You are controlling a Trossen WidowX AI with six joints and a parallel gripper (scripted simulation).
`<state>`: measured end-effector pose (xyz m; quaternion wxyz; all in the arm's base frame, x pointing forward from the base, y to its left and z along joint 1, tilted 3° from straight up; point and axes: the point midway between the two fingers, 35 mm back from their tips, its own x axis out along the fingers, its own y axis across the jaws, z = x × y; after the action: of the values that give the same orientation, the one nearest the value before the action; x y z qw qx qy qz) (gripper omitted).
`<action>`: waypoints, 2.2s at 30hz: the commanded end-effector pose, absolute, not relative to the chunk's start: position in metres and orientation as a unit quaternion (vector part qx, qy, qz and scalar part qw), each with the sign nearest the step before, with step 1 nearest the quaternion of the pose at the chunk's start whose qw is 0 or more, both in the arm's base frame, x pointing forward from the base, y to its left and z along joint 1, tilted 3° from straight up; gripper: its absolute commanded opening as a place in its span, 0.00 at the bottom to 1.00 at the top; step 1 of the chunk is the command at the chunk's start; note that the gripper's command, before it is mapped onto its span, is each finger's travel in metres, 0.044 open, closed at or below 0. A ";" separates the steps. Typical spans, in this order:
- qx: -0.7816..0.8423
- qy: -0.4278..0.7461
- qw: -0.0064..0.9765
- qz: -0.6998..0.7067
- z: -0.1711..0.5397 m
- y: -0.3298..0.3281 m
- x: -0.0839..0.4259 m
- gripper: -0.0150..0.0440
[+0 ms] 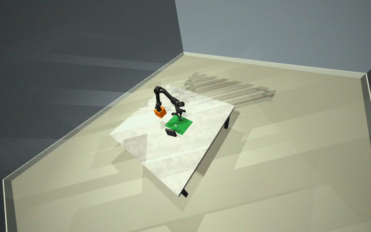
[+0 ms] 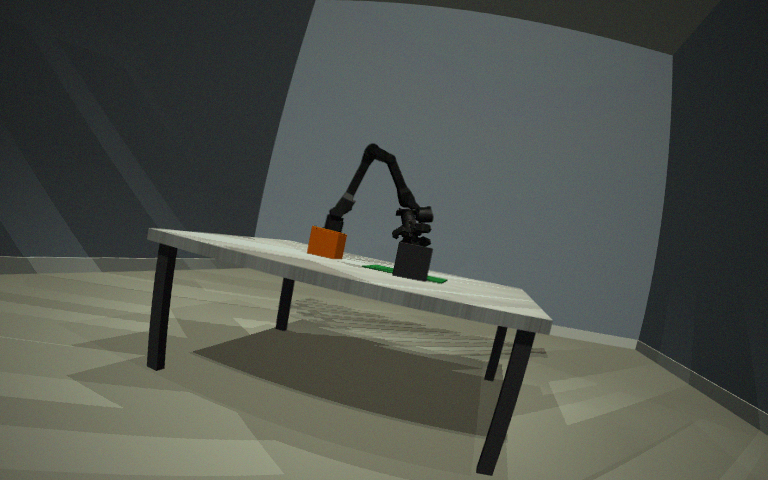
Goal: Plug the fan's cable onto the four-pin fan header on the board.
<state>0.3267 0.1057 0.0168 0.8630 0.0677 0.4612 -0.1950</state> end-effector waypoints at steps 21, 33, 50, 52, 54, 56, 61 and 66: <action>0.043 0.352 0.910 -0.213 0.014 0.112 0.322 0.25; 0.038 0.298 0.928 -0.220 0.015 0.114 0.317 0.25; 0.038 0.220 0.947 -0.229 0.021 0.115 0.304 0.25; 0.039 0.211 0.949 -0.230 0.022 0.115 0.302 0.25; 0.040 0.202 0.951 -0.232 0.023 0.115 0.300 0.25; 0.040 0.193 0.952 -0.233 0.024 0.115 0.298 0.25; 0.043 0.170 0.956 -0.236 0.027 0.114 0.293 0.25; 0.046 0.148 0.959 -0.239 0.030 0.113 0.288 0.25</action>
<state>0.2921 0.1147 0.0277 0.9569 0.0434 0.1647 -0.2351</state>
